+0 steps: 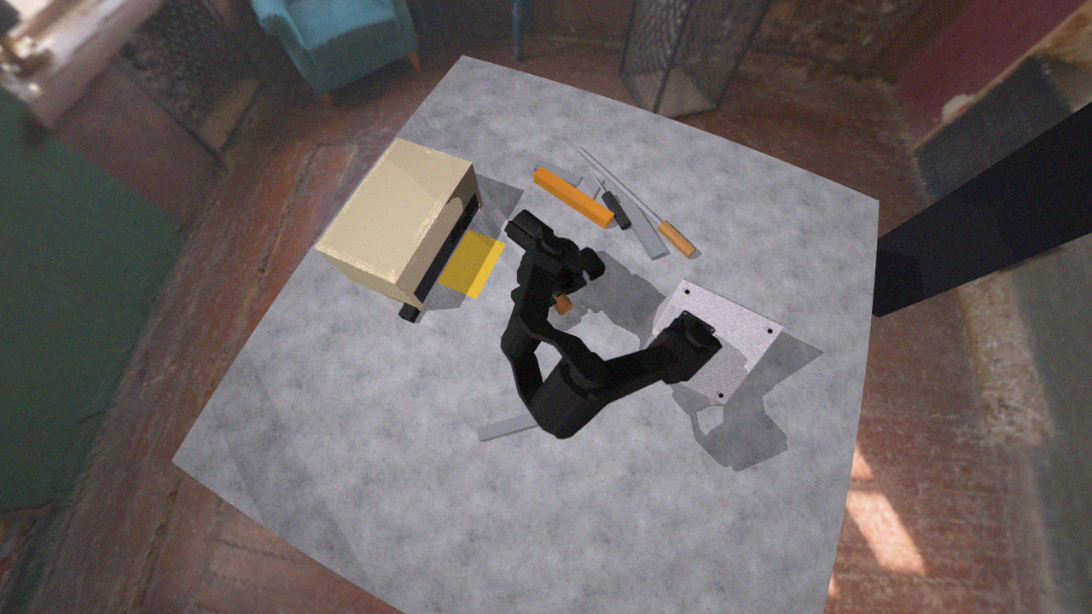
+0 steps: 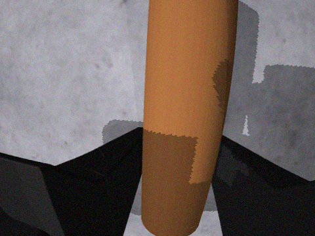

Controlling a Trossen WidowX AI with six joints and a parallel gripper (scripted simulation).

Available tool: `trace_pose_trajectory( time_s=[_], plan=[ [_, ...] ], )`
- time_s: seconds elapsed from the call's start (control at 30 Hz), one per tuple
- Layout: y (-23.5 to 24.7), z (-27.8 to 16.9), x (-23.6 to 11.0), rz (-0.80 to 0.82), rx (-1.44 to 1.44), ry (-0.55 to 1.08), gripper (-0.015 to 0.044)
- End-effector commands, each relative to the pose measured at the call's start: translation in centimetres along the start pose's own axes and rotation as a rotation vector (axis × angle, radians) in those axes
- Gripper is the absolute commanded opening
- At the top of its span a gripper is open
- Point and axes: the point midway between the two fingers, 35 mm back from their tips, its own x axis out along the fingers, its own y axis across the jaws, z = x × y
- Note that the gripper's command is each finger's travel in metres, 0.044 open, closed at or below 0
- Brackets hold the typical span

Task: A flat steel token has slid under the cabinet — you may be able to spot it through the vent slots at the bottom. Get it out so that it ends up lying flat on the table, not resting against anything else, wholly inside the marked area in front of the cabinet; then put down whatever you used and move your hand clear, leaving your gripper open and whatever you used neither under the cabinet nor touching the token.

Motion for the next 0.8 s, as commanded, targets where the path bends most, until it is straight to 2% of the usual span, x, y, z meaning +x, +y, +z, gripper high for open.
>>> trace_pose_trajectory(
  time_s=[0.0, 0.77],
  plan=[
    [-0.6, 0.4, -0.1, -0.002, 0.002, -0.004, 0.0000],
    [-2.9, 1.5, -0.1, -0.003, 0.002, -0.005, 0.0000]
  ],
)
